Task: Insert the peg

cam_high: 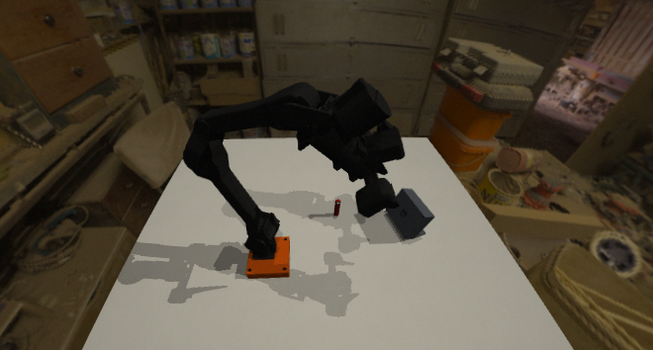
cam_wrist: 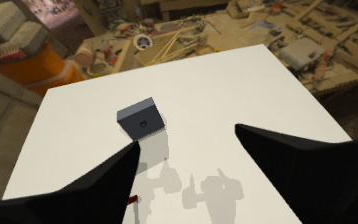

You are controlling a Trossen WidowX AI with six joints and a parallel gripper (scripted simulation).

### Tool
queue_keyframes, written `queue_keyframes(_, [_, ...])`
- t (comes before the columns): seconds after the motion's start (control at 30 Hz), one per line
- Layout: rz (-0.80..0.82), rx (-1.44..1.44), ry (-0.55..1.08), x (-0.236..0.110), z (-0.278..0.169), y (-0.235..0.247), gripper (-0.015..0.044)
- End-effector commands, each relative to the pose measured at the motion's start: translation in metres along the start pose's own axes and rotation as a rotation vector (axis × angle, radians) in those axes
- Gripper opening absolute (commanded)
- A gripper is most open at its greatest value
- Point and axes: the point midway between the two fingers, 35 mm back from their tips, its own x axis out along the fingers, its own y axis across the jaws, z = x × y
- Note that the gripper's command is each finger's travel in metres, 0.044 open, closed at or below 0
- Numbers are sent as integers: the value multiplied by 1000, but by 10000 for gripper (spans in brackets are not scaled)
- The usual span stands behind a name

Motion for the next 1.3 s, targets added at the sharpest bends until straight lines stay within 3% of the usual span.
queue_keyframes(0.0, [29,-2,63,17,-9,9,440])
queue_keyframes(1.27, [220,-223,523,98,-107,125,440])
